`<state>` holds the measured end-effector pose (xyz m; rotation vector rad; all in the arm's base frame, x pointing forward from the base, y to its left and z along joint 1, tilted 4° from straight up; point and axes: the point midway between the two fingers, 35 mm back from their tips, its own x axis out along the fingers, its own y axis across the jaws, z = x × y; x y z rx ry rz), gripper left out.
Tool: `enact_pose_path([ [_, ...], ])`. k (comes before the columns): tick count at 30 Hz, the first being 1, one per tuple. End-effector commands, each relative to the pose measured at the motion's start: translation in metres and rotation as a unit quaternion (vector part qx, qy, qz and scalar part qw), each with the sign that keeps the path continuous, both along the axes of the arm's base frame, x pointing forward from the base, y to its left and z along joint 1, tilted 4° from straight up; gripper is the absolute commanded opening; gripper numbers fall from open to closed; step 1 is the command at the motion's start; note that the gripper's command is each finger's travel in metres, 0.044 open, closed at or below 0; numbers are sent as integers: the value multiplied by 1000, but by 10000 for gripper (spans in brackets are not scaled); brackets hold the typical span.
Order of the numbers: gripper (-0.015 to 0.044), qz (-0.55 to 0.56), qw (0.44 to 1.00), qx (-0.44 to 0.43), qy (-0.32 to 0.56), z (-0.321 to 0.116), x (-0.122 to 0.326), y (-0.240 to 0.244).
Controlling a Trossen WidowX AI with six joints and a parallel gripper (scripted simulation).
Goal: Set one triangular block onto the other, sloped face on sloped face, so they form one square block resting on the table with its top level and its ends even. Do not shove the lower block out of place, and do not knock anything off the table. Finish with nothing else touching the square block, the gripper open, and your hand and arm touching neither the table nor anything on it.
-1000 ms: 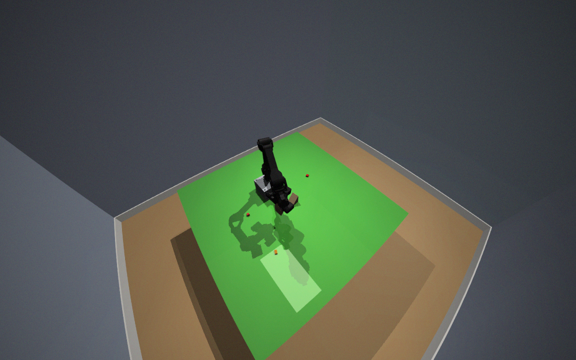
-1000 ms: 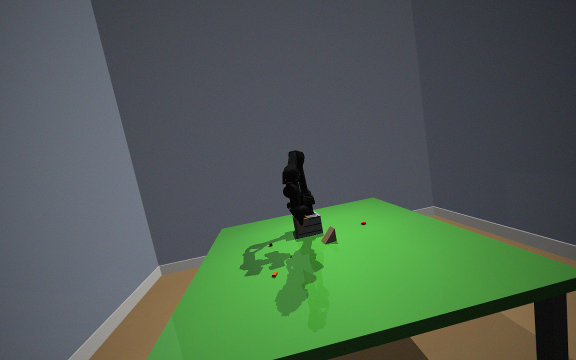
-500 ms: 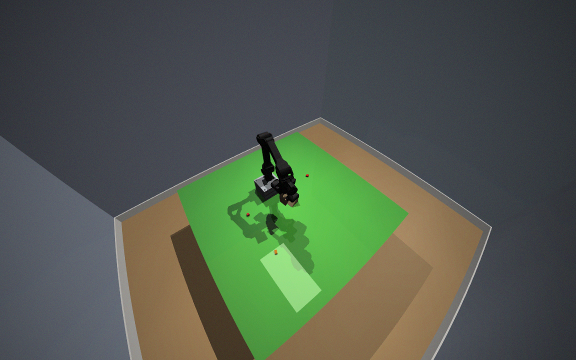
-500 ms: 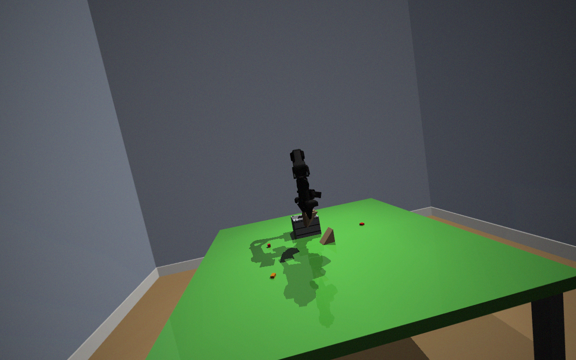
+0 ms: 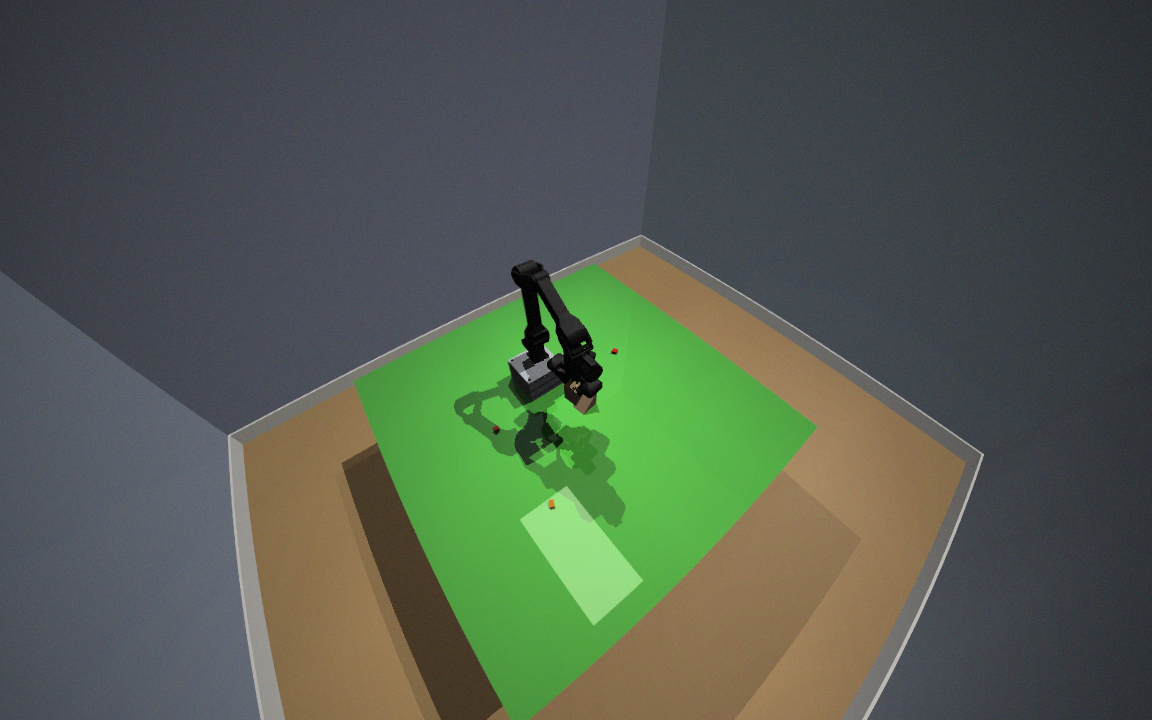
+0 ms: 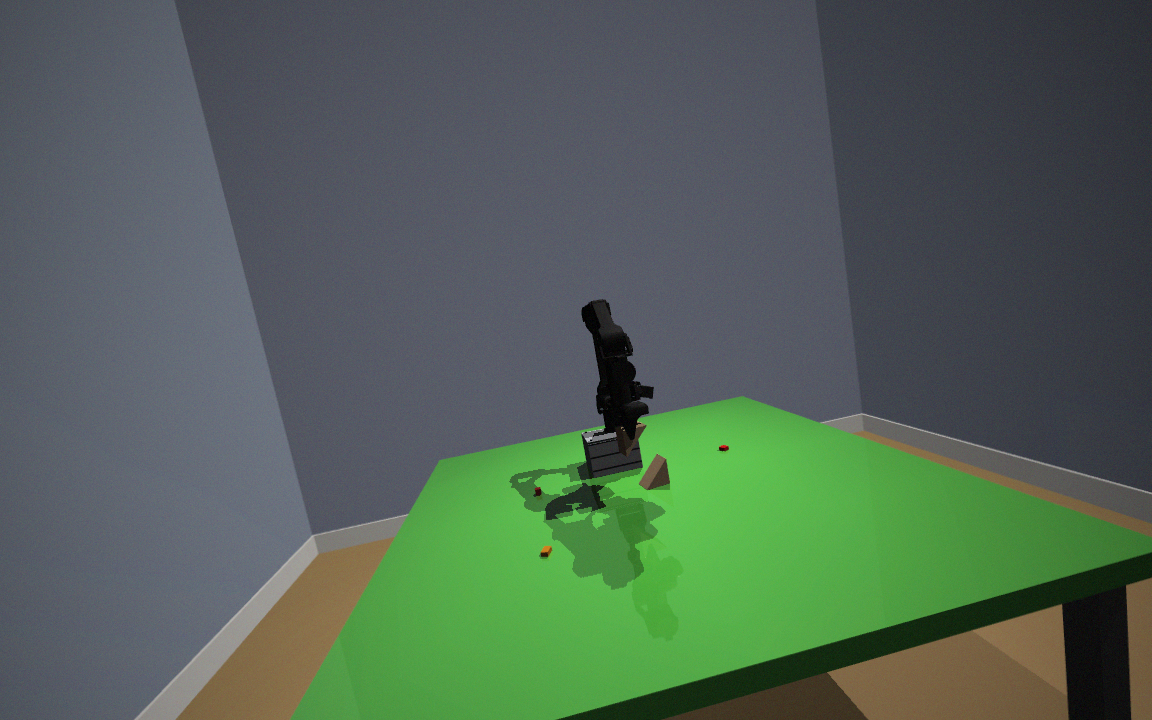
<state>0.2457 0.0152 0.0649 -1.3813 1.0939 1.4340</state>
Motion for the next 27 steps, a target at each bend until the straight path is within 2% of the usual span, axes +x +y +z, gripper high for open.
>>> enact_pose_path([
  [1, 0, -1, 1000, 2, 2, -16, -2, 7],
  [19, 0, -1, 1000, 3, 2, -77, -14, 29],
  [27, 0, -3, 1000, 3, -2, -78, -13, 28],
])
